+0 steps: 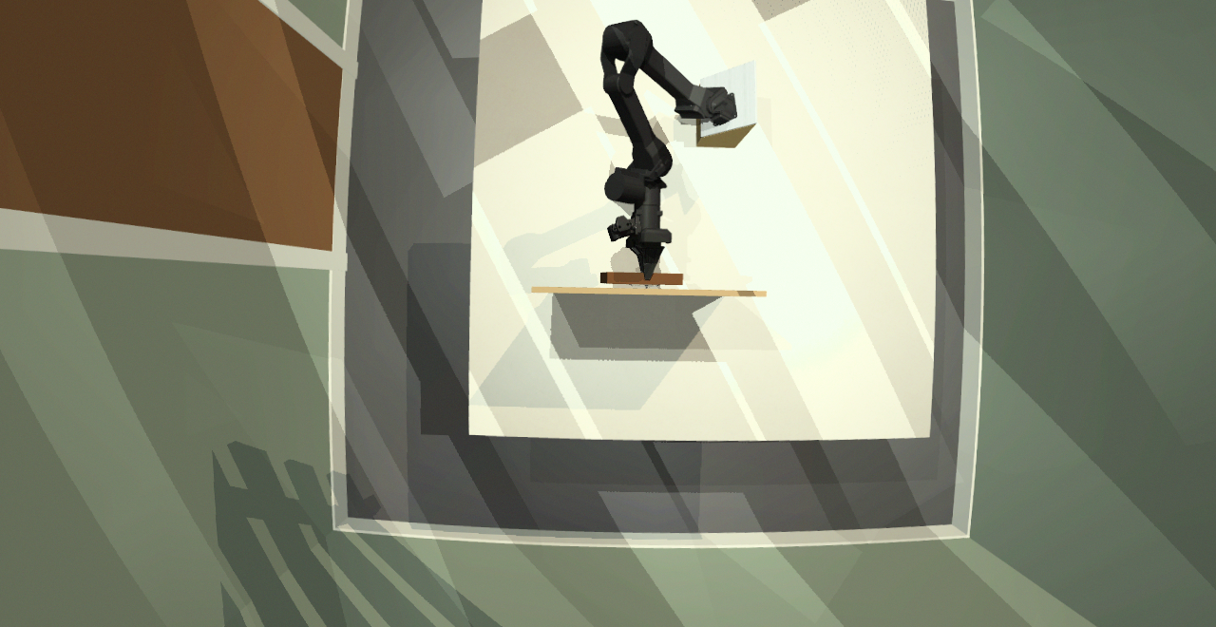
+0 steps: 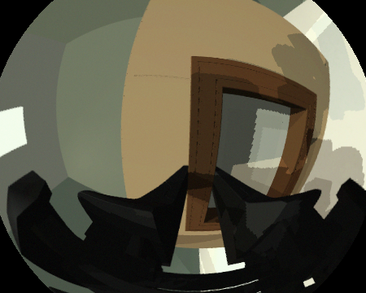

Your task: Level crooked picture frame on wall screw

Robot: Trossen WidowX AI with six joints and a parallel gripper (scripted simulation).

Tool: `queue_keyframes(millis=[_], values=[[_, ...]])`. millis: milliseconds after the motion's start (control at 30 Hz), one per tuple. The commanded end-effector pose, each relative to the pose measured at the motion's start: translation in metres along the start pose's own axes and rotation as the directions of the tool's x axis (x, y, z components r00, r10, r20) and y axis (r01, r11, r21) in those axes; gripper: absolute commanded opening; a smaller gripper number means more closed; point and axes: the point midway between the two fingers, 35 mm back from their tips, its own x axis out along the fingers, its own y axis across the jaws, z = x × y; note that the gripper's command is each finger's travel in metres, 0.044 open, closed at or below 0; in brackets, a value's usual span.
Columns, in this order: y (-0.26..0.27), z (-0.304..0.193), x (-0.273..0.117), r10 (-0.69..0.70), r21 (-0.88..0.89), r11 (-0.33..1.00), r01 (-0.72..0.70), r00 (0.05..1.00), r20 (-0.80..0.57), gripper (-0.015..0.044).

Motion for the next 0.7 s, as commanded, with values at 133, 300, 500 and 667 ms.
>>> queue_keyframes(millis=[133,300,500,667], values=[[0.0047,0.0029,0.0005,0.019,-0.009,1.0,-0.019,1.0,0.002,0.0],[0.0049,0.0034,0.0005,0.019,-0.009,1.0,-0.019,1.0,0.002,0.0],[0.0051,0.0042,0.0005,0.019,-0.009,1.0,-0.019,1.0,0.002,0.0],[0.0058,0.0065,0.0005,0.019,-0.009,1.0,-0.019,1.0,0.002,0.0]])
